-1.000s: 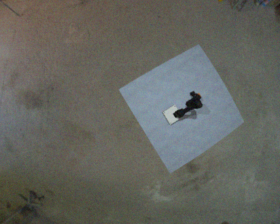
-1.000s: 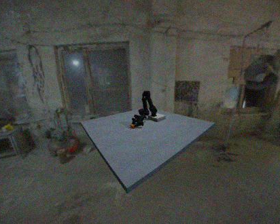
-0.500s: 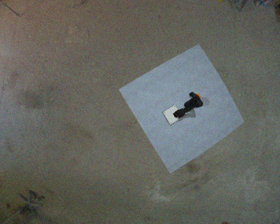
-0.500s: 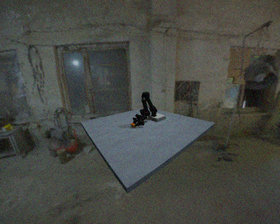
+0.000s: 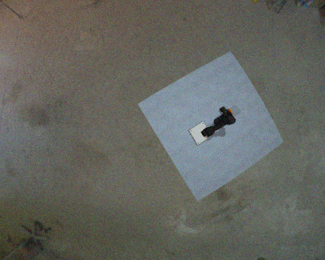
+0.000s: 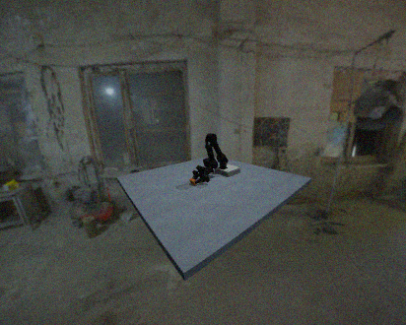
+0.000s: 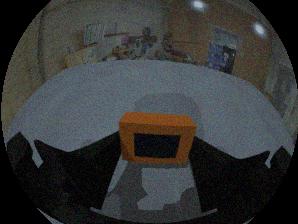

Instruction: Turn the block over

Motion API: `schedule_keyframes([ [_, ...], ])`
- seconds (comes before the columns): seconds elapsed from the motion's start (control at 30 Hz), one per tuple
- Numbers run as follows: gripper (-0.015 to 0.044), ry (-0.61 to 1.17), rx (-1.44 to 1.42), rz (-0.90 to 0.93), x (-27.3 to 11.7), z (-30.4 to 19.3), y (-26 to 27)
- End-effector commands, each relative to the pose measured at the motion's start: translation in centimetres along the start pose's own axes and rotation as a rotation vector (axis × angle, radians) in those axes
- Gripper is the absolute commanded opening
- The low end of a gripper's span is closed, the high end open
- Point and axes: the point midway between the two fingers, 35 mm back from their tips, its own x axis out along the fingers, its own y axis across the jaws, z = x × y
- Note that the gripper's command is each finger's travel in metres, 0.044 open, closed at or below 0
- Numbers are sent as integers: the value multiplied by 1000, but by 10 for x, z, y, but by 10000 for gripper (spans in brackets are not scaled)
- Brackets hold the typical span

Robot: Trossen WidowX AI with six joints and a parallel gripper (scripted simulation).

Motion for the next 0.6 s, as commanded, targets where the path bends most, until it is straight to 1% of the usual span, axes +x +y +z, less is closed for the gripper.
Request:
schedule_keyframes([
  [0.0, 236, -3, -4, -4, 0, 0, -1],
  [0.27, 440, -3, -4, -4, 0, 0, -1],
  [0.57, 440, -3, -4, -4, 0, 0, -1],
])
